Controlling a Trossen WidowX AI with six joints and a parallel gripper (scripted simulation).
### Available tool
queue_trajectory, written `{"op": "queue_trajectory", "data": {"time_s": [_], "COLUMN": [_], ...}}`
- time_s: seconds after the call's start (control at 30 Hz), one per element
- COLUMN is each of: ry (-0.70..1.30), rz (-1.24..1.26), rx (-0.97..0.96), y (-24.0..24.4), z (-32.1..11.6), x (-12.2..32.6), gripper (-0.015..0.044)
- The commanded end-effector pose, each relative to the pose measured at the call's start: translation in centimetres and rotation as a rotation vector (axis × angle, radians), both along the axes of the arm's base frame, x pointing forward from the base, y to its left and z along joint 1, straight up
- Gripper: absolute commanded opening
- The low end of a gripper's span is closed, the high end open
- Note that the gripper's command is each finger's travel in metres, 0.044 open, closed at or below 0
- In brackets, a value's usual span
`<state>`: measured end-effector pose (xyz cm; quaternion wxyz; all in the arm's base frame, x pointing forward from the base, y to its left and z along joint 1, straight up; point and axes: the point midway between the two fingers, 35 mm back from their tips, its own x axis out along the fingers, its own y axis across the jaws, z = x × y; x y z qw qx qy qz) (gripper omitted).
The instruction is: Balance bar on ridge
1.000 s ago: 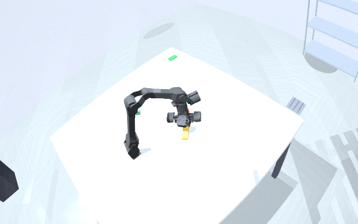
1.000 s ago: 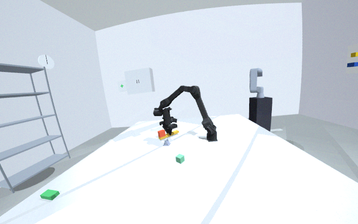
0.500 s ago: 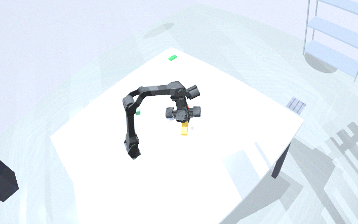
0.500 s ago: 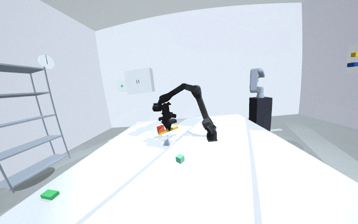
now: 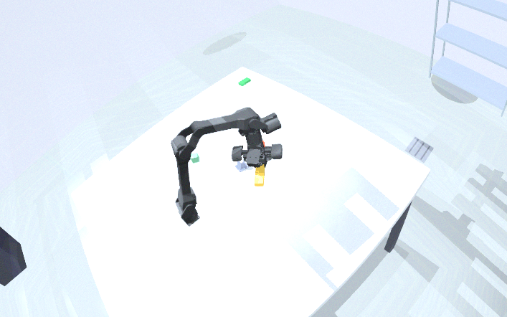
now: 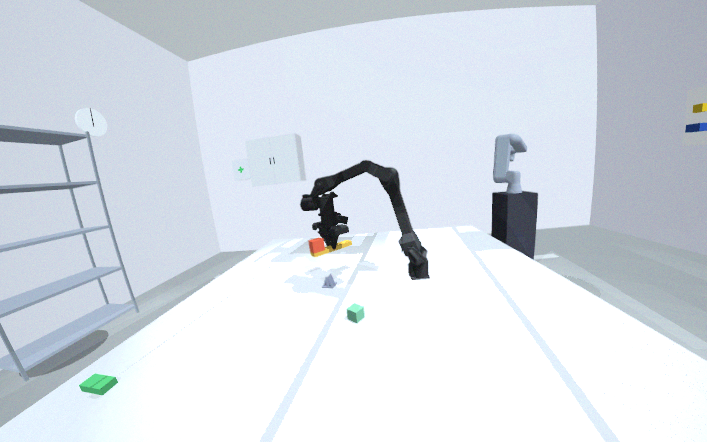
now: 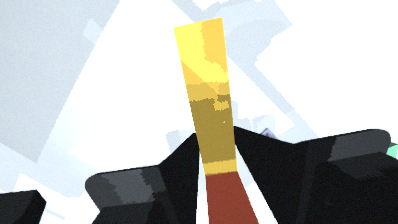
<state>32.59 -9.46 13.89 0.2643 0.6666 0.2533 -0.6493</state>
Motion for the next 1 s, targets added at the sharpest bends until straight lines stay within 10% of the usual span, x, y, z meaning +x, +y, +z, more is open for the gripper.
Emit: {"op": "queue_trajectory", "data": {"time_s": [0.0, 0.97], "ry": [-0.005, 0.003], "rz": [0.056, 1.216], "rx": [-0.006, -0.040], "y": [0.1, 2.5], "z": [0.4, 0.5], "x": [0.1, 0.1], "gripper": [0.0000, 0.0000]}}
